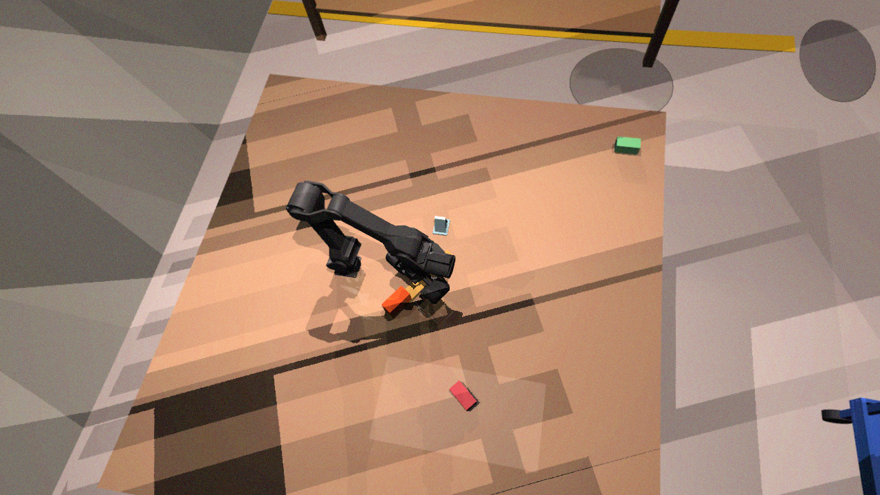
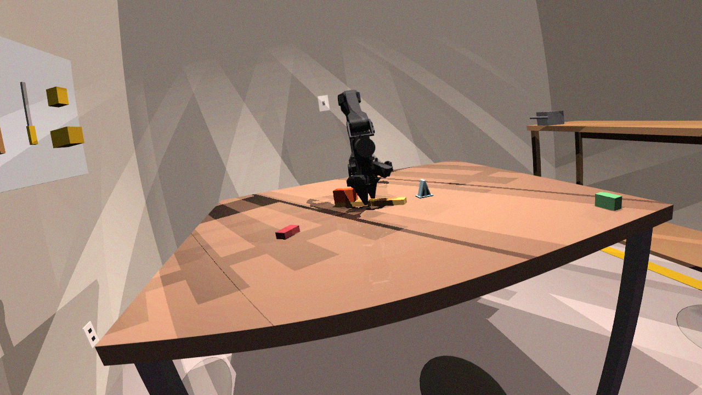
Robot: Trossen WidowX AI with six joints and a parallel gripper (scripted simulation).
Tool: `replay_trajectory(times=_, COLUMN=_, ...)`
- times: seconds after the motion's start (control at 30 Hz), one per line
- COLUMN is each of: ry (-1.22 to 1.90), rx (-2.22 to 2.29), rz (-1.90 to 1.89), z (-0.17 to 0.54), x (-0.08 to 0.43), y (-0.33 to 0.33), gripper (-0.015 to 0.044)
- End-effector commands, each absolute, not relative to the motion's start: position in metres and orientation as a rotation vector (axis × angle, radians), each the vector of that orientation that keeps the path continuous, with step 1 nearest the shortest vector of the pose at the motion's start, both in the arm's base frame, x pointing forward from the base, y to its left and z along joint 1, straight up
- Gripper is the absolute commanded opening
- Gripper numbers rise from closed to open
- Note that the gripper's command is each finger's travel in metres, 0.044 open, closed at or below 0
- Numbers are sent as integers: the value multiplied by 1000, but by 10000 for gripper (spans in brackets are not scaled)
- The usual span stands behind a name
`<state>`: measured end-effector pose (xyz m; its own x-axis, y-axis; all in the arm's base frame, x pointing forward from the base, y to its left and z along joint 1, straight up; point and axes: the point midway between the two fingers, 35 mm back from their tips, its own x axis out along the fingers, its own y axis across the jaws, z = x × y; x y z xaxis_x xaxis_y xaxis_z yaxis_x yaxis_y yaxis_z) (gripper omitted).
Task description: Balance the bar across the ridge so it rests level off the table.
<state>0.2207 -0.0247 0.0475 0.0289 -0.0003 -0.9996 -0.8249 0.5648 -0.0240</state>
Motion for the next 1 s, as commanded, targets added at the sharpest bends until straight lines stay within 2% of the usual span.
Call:
replay_trajectory(times=0.0, ry=1418, rx=-766, rz=749, z=44, x=219, y=-25, gripper=315)
replay_trajectory(times=0.33, ry=1418, rx=-766, rz=749, z=44, x=219, y=-25, gripper=315)
replay_trajectory(times=0.53, ry=1415, rx=-763, rz=747, z=45, x=220, y=-25, gripper=157)
replay_trajectory(times=0.77, ry=1415, rx=-763, rz=747, z=45, x=220, y=-25, gripper=111)
replay_trajectory(times=0.9, ry=1415, rx=-763, rz=747, z=52, x=221, y=-25, gripper=6)
replay_trajectory(times=0.97, ry=1415, rx=-763, rz=747, z=56, x=222, y=-25, gripper=0)
